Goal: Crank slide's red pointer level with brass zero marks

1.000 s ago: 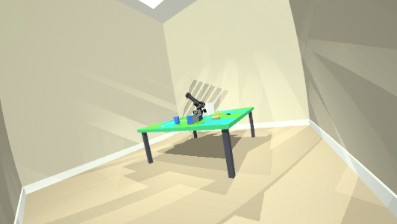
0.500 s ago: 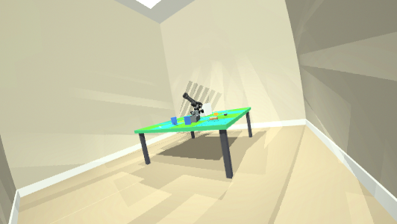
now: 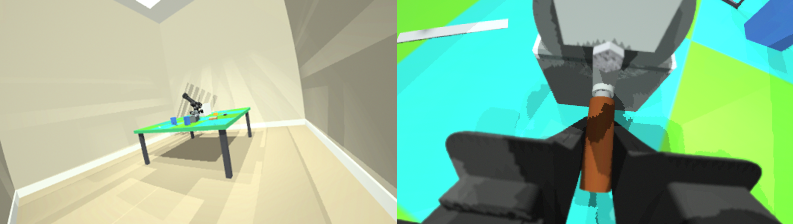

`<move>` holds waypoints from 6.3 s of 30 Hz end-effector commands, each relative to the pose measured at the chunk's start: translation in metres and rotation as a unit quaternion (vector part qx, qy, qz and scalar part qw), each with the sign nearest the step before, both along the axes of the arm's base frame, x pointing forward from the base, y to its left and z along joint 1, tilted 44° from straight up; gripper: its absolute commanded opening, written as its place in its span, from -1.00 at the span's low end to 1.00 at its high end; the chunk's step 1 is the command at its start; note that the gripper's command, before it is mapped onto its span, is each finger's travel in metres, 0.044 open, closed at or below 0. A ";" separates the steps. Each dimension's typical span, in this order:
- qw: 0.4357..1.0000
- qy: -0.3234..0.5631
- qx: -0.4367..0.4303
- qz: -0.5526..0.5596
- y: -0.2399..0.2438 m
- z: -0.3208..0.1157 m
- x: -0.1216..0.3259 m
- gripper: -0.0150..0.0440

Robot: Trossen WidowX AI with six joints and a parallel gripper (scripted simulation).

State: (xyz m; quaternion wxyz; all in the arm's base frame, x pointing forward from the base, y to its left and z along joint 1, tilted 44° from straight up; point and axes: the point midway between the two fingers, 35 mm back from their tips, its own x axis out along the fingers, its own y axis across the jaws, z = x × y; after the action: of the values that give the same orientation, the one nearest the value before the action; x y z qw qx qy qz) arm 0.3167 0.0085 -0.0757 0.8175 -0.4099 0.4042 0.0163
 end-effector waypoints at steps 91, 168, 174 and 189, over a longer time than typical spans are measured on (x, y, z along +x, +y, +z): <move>1.000 0.001 0.000 0.000 0.000 -0.001 0.000 -0.49; 0.997 -0.039 0.024 -0.060 0.147 0.100 0.080 1.00; 0.995 -0.057 0.028 -0.082 0.153 0.088 0.112 1.00; 0.994 -0.062 0.027 -0.088 0.115 0.044 0.121 1.00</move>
State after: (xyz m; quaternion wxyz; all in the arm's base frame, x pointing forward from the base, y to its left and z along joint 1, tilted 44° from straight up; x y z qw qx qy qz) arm 0.4404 0.1275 -0.0211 0.8529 -0.3455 0.3840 -0.0760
